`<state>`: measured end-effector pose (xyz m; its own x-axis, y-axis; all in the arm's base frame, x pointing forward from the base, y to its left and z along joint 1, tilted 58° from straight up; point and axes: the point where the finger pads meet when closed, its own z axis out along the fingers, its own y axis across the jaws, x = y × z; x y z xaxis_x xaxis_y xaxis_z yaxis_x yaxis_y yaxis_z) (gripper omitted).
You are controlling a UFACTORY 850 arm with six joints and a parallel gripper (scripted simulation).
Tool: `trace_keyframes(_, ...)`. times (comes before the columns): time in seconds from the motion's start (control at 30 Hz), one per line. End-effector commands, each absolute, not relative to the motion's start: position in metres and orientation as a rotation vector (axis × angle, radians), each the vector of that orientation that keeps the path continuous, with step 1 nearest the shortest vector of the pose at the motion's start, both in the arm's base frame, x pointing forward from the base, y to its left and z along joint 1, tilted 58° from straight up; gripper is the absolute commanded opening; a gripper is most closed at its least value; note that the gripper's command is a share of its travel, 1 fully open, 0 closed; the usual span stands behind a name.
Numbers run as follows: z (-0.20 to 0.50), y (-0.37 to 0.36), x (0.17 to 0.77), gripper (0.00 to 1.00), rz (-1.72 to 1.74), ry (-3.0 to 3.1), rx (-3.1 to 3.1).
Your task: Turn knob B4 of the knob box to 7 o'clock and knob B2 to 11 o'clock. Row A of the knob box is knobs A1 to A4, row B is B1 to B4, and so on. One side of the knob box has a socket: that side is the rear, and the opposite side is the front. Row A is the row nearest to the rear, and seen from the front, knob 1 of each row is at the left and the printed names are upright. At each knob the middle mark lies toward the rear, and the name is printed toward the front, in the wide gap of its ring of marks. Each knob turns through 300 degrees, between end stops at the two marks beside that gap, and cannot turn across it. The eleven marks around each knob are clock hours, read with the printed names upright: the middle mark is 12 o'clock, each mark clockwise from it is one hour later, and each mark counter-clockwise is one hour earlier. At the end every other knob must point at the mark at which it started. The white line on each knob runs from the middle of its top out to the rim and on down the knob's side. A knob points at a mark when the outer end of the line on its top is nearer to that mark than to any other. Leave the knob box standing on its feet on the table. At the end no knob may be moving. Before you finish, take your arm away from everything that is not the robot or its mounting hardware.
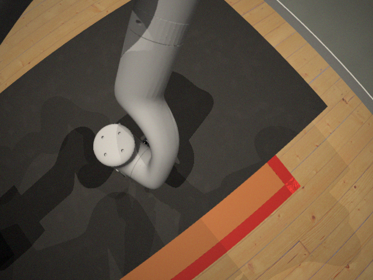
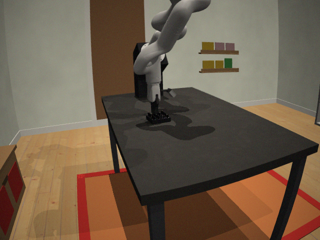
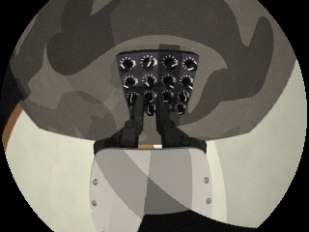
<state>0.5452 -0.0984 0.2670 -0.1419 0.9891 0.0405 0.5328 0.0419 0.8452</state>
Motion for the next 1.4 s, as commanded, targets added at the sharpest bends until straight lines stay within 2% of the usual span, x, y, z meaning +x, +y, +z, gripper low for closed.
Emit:
trace_keyframes(0.0,0.2663,-0.0983,0.5466,0.19,0.998,1.736,1.539)
trace_keyframes(1.37,0.2616,-0.0971,0.5540,0.19,0.998,1.736,1.539)
